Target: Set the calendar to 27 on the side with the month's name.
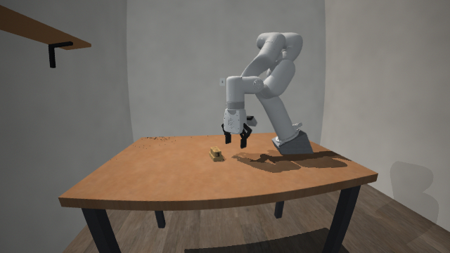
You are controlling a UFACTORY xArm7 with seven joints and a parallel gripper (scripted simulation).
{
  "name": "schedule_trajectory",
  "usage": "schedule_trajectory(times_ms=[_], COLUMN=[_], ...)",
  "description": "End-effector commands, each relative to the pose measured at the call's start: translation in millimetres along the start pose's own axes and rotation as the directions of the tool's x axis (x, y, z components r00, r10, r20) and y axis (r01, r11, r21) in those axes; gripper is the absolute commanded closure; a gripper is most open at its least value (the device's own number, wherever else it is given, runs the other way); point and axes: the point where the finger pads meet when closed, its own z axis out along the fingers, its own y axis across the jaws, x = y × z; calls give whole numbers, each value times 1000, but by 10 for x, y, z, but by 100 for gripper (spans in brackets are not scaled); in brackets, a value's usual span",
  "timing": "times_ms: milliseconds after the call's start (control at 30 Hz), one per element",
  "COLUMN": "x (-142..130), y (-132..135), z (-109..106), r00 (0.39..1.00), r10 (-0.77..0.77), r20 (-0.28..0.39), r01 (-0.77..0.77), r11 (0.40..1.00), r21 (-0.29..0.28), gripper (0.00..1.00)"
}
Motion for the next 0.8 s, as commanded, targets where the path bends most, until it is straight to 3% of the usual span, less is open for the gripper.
schedule_trajectory(times_ms=[0,333,767], x=[39,56,55], y=[-166,-222,-222], z=[-10,22,326], r00=[994,994,994], r10=[111,111,111], r20=[2,2,2], r01=[-111,-111,-111], r11=[994,994,994], r21=[2,2,2], gripper=[0,0,0])
